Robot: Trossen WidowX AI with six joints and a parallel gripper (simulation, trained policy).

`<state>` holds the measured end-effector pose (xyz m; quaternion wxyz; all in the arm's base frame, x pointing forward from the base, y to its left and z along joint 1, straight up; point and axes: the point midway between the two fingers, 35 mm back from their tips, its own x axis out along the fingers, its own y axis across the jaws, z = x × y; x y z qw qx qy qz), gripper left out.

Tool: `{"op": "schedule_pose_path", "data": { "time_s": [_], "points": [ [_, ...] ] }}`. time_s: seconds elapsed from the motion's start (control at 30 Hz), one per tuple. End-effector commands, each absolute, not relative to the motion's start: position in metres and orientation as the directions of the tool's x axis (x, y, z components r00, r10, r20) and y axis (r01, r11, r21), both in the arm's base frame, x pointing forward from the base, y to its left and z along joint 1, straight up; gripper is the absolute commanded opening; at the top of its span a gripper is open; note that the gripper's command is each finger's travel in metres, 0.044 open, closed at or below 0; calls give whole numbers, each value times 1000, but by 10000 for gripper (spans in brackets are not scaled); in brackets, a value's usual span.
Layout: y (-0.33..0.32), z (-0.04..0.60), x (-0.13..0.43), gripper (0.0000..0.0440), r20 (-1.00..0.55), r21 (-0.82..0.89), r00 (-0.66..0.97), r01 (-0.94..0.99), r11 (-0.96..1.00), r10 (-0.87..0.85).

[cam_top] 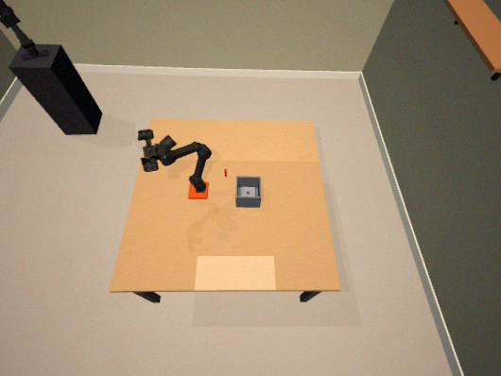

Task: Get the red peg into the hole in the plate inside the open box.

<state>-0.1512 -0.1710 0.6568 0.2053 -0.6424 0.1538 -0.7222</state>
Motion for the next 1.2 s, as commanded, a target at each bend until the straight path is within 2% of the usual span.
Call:
{"op": "schedule_pose_path", "data": {
  "time_s": [0.0,0.03,0.67,1.17],
  "points": [
    [-174,656,-155,426,862,-485,-103,116,-867,-496],
    [-177,655,-158,440,858,-485,-115,141,-863,-500],
    [-245,639,-146,440,767,-347,-161,710,-613,-621],
    [-289,625,-106,440,671,-99,-126,962,-256,-731]
  ]
}}
